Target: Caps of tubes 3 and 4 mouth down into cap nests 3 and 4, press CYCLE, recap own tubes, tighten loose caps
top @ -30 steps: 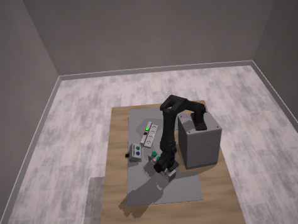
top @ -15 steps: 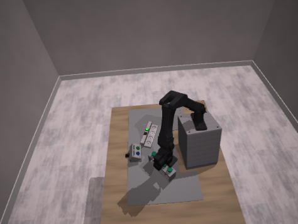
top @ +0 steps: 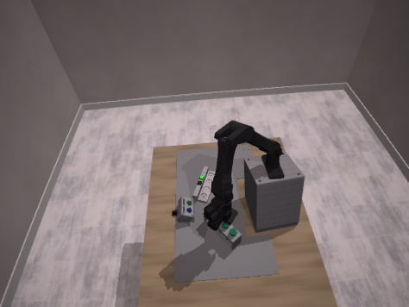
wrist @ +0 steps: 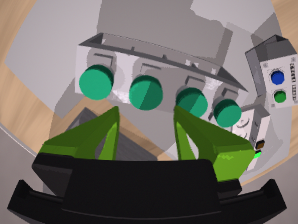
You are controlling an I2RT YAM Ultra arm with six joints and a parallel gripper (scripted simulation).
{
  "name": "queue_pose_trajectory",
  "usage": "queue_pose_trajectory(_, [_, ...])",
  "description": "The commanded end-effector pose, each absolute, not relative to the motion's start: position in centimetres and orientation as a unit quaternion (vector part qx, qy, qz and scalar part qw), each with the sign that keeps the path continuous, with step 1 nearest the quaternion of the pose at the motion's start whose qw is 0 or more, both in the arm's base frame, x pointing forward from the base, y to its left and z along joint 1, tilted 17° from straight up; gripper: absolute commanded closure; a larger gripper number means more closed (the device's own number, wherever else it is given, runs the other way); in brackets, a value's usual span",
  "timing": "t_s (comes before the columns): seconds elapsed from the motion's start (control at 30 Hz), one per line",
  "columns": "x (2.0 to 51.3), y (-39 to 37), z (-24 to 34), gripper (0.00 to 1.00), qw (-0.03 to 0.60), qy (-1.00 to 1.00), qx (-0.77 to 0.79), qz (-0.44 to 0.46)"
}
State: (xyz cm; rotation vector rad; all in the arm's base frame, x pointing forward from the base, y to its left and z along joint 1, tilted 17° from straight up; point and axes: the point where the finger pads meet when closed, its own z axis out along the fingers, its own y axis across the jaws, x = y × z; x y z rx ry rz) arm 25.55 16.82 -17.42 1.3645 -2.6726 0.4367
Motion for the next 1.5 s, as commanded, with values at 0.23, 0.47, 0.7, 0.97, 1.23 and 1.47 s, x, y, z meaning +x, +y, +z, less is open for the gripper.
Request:
queue_pose_trajectory(0.23, [26.0, 16.4, -19.8, 0.51, 0.046, -0.878, 0.456, 0.141])
queue_pose_trajectory(0.47, [26.0, 16.4, -20.1, 0.51, 0.046, -0.878, 0.456, 0.141])
queue_pose_trajectory(0.7, [26.0, 16.3, -20.3, 0.51, 0.046, -0.878, 0.456, 0.141])
queue_pose_trajectory(0.97, [26.0, 16.2, -20.6, 0.51, 0.046, -0.878, 0.456, 0.141])
queue_pose_trajectory(1.23, [25.9, 16.0, -20.9, 0.51, 0.046, -0.878, 0.456, 0.141])
queue_pose_trajectory(1.47, [25.9, 15.9, -21.0, 0.51, 0.046, -0.878, 0.456, 0.141])
